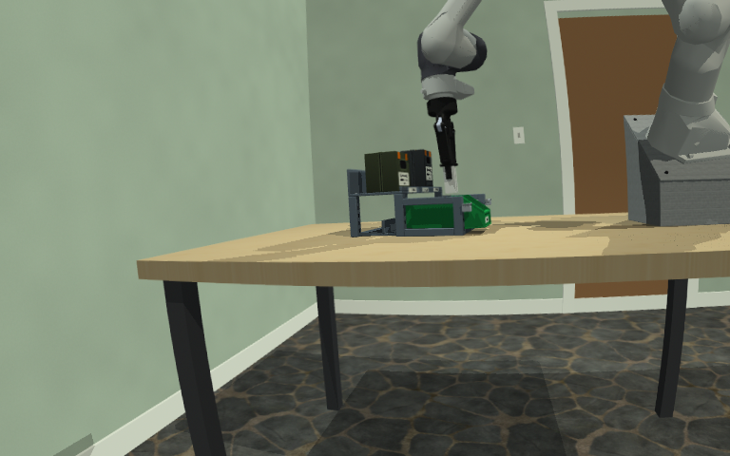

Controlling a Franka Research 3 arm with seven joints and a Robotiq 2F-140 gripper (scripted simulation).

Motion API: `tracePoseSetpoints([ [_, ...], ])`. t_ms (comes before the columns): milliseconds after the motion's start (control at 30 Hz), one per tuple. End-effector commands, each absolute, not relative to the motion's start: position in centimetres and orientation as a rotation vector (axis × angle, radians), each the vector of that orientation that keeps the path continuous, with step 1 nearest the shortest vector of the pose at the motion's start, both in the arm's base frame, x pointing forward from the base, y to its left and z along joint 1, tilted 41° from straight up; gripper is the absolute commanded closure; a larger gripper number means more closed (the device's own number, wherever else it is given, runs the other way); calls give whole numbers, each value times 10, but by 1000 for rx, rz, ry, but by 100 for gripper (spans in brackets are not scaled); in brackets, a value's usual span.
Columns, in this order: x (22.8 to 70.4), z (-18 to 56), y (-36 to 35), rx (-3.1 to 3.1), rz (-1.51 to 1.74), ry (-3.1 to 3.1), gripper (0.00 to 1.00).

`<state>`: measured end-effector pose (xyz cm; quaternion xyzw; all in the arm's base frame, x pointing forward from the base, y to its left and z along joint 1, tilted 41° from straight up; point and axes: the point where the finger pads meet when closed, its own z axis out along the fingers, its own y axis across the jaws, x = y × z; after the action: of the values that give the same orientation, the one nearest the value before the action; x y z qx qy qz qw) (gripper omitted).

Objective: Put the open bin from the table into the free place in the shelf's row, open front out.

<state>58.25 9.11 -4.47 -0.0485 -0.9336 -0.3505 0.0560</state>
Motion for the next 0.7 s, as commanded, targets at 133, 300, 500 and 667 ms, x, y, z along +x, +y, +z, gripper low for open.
tracePoseSetpoints([
  [133,580,-33,83,-134,-1066,-2827,94],
  [300,580,-29,79,-134,-1066,-2827,94],
  [500,581,-21,72,-134,-1066,-2827,94],
  [667,581,-15,66,-134,-1066,-2827,94],
])
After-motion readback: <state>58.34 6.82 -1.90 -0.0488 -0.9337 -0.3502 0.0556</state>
